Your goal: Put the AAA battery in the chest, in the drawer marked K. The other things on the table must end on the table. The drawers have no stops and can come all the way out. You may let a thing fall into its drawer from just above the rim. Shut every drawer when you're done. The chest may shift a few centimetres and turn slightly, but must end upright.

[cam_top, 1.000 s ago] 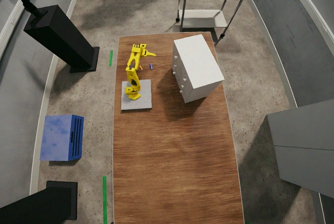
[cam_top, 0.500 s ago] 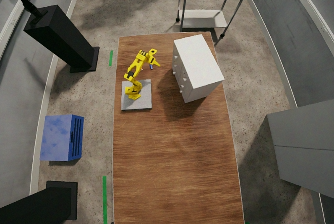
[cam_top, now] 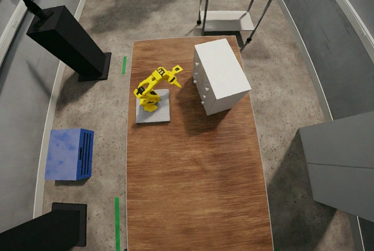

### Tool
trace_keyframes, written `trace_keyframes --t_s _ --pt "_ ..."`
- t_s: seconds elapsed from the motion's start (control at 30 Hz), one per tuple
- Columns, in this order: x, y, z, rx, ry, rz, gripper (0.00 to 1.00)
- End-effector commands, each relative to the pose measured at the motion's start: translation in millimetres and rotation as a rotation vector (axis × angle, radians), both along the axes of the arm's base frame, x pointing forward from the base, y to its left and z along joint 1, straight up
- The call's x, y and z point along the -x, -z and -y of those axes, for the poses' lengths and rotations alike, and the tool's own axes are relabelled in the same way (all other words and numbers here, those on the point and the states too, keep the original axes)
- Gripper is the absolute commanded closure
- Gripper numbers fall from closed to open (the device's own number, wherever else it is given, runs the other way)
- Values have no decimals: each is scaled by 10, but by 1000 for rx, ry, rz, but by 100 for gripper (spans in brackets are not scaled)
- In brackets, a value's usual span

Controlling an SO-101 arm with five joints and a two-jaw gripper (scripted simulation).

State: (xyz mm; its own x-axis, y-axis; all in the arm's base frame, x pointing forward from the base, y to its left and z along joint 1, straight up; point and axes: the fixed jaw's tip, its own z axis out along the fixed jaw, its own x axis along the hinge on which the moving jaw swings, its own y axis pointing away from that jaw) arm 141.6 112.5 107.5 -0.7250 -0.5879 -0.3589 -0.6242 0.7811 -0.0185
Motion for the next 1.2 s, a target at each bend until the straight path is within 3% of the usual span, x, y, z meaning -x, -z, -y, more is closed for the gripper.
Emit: trace_keyframes --t_s 0.0,0.4,0.53,1.03,1.17 --pt "-46 10 184 -28 101 42 50" --pt "-59 186 727 -59 418 125 50" --pt "-53 220 799 -61 464 138 50" --pt "-53 220 799 -61 464 138 50" --pt "-179 239 784 -76 469 172 50"
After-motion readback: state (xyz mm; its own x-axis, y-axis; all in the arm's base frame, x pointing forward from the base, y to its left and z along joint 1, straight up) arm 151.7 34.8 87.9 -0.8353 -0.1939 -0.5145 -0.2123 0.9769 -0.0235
